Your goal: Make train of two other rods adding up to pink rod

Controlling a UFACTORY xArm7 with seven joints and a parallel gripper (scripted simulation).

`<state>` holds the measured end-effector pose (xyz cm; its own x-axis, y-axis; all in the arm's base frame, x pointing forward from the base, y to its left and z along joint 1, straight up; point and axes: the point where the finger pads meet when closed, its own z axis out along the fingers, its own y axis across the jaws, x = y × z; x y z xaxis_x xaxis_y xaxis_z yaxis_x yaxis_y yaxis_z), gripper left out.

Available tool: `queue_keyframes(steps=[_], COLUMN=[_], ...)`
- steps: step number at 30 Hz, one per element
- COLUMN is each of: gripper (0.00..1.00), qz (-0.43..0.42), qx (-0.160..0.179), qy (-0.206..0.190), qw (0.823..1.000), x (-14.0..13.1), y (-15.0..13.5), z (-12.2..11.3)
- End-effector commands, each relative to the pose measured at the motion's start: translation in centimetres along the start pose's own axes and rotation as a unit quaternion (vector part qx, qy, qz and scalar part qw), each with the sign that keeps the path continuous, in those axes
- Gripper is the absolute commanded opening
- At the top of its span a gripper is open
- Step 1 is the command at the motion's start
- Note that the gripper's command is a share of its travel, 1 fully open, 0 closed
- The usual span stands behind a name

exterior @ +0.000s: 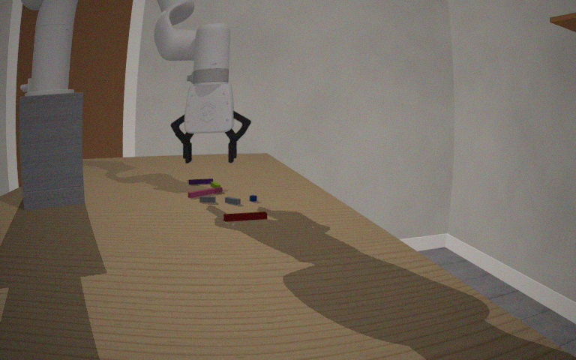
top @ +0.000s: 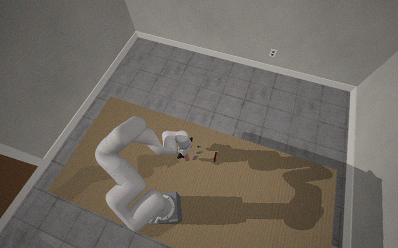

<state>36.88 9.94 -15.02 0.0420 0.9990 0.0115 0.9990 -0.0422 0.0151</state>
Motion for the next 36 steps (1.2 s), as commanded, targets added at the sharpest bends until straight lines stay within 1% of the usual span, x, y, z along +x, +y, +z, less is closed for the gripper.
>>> queue_keyframes(steps=[1,6,8,9,12,17,36], gripper=[1.0,1.0,1.0,1.0,1.0,1.0,1.0], qz=[0.079,0.146,0.146,0.184,0.215,0.278,0.281], qx=[0.003,0.003,0.003,0.003,0.003,0.004,0.005], qy=[0.001,0.0,0.0,-0.001,-0.002,-0.006,-0.006], qw=[0.997,0.989,0.989,0.983,0.977,0.961,0.96], x=[-2.9,-6.1,-6.1,-8.1,-9.7,-13.4,-13.6], y=[3.0,5.1,5.1,6.1,6.9,8.2,8.3], z=[0.2,0.1,0.1,0.1,0.0,-0.2,-0.2])
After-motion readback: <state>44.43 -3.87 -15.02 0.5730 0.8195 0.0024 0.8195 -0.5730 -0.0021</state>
